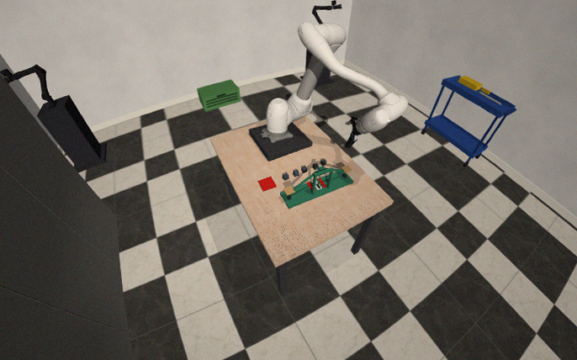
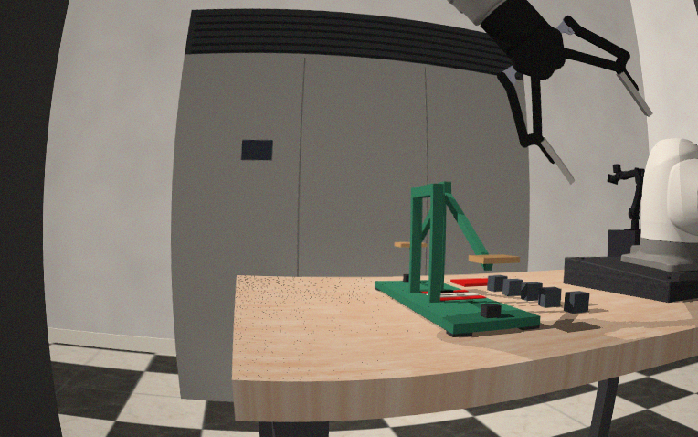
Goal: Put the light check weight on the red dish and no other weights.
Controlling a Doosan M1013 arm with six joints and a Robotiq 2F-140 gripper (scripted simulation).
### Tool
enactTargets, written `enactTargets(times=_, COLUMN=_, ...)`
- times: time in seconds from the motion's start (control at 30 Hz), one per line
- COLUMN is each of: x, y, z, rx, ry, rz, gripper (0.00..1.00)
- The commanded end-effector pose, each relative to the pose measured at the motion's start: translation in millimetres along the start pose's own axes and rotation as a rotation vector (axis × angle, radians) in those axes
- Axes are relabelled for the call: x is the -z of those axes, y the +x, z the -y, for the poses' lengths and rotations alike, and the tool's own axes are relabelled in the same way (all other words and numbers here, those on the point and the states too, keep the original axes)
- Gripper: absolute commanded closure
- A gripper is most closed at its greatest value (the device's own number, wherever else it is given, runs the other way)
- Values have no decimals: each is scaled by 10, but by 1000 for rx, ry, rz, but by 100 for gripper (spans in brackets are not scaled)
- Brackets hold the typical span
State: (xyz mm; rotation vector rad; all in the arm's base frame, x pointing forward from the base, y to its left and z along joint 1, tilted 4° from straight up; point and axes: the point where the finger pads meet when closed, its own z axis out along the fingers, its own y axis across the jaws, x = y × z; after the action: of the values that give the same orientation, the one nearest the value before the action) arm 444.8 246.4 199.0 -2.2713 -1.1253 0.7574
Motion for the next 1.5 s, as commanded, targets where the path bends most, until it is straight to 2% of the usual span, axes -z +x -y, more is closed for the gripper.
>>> enactTargets(times=0.0, x=218, y=-43, z=-230, rx=-83, ry=-69, rz=-35, gripper=0)
enactTargets(times=0.03, x=501, y=-126, z=-464, rx=-186, ry=-140, rz=-93, gripper=0)
enactTargets(times=0.07, x=501, y=-126, z=-464, rx=-186, ry=-140, rz=-93, gripper=0)
enactTargets(times=0.1, x=755, y=-218, z=-651, rx=-293, ry=-209, rz=-158, gripper=0)
enactTargets(times=0.17, x=825, y=-242, z=-705, rx=-299, ry=-213, rz=-161, gripper=0)
enactTargets(times=0.2, x=1094, y=-358, z=-882, rx=-414, ry=-282, rz=-236, gripper=0)
enactTargets(times=0.23, x=1185, y=-395, z=-947, rx=-418, ry=-285, rz=-238, gripper=0)
enactTargets(times=0.27, x=1185, y=-395, z=-947, rx=-418, ry=-285, rz=-238, gripper=0)
enactTargets(times=0.3, x=1443, y=-527, z=-1092, rx=-533, ry=-349, rz=-319, gripper=0)
enactTargets(times=0.33, x=1540, y=-573, z=-1155, rx=-543, ry=-355, rz=-325, gripper=0)
enactTargets(times=0.4, x=1577, y=-591, z=-1179, rx=-543, ry=-355, rz=-325, gripper=0)
enactTargets(times=0.43, x=1895, y=-774, z=-1334, rx=-670, ry=-422, rz=-420, gripper=0)
enactTargets(times=0.47, x=1976, y=-820, z=-1381, rx=-670, ry=-422, rz=-420, gripper=0)
enactTargets(times=0.57, x=1993, y=-830, z=-1391, rx=-670, ry=-422, rz=-420, gripper=0)
enactTargets(times=0.6, x=2381, y=-1083, z=-1554, rx=-796, ry=-484, rz=-521, gripper=0)
enactTargets(times=0.67, x=2424, y=-1111, z=-1575, rx=-796, ry=-484, rz=-521, gripper=0)
enactTargets(times=0.7, x=2552, y=-1250, z=-1641, rx=-875, ry=-516, rz=-590, gripper=0)
enactTargets(times=0.73, x=2552, y=-1250, z=-1641, rx=-875, ry=-516, rz=-590, gripper=0)
enactTargets(times=0.8, x=1752, y=-1004, z=-1462, rx=-884, ry=-494, rz=-599, gripper=0)
enactTargets(times=0.83, x=1752, y=-1004, z=-1462, rx=-884, ry=-494, rz=-599, gripper=0)
enactTargets(times=0.87, x=1464, y=-943, z=-1392, rx=-890, ry=-483, rz=-603, gripper=0)
enactTargets(times=0.9, x=1364, y=-925, z=-1374, rx=-890, ry=-483, rz=-603, gripper=0)
enactTargets(times=0.93, x=1364, y=-925, z=-1374, rx=-890, ry=-483, rz=-603, gripper=0)
enactTargets(times=0.97, x=1031, y=-879, z=-1298, rx=-896, ry=-473, rz=-606, gripper=0)
enactTargets(times=1.03, x=997, y=-872, z=-1291, rx=-896, ry=-473, rz=-606, gripper=0)
enactTargets(times=1.07, x=656, y=-843, z=-1213, rx=-903, ry=-465, rz=-609, gripper=0)
enactTargets(times=1.13, x=656, y=-843, z=-1213, rx=-903, ry=-465, rz=-609, gripper=0)
enactTargets(times=1.17, x=349, y=-831, z=-1145, rx=-909, ry=-457, rz=-611, gripper=0)
enactTargets(times=1.2, x=349, y=-831, z=-1145, rx=-909, ry=-457, rz=-611, gripper=0)
enactTargets(times=1.23, x=79, y=-832, z=-1085, rx=-915, ry=-450, rz=-612, gripper=0)
enactTargets(times=1.27, x=79, y=-832, z=-1085, rx=-915, ry=-450, rz=-612, gripper=0)
enactTargets(times=1.3, x=-149, y=-842, z=-1035, rx=-921, ry=-445, rz=-613, gripper=0)
enactTargets(times=1.33, x=-149, y=-842, z=-1035, rx=-921, ry=-445, rz=-613, gripper=0)
enactTargets(times=1.37, x=-335, y=-856, z=-996, rx=-925, ry=-440, rz=-614, gripper=0)
enactTargets(times=1.4, x=-335, y=-856, z=-996, rx=-925, ry=-440, rz=-614, gripper=0)
enactTargets(times=1.47, x=-581, y=-882, z=-944, rx=-932, ry=-435, rz=-615, gripper=0)
